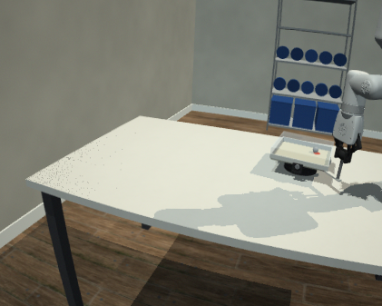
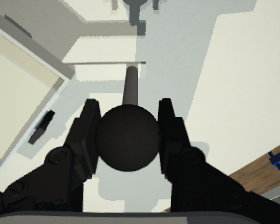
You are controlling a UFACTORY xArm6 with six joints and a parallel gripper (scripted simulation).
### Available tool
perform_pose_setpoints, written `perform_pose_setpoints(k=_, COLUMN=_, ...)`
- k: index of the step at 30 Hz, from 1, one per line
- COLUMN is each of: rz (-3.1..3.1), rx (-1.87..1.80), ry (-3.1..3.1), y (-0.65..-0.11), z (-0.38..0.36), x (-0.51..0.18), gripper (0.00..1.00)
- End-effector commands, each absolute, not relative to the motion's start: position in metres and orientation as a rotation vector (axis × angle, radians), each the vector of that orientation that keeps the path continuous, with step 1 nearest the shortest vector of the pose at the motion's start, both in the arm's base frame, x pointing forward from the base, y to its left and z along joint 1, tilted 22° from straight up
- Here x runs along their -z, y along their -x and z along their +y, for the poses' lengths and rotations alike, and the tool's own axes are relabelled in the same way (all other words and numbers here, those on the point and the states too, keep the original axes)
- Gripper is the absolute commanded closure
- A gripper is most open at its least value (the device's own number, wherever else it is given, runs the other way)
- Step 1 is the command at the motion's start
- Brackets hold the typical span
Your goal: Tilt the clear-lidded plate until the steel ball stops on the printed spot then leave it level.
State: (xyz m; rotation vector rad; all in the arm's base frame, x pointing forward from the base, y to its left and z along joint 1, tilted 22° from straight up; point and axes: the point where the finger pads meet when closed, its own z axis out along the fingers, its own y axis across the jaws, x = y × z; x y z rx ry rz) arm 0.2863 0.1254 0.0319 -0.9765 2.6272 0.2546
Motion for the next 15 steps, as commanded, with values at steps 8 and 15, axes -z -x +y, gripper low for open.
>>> perform_pose_setpoints(k=8, rz=2.625, rx=-0.253, ry=0.976, y=-0.2873, z=0.1267, x=-0.0311, gripper=1.00)
perform_pose_setpoints(k=15, rz=2.625, rx=-0.253, ry=0.976, y=-0.2877, z=0.1258, x=-0.0330, gripper=1.00)
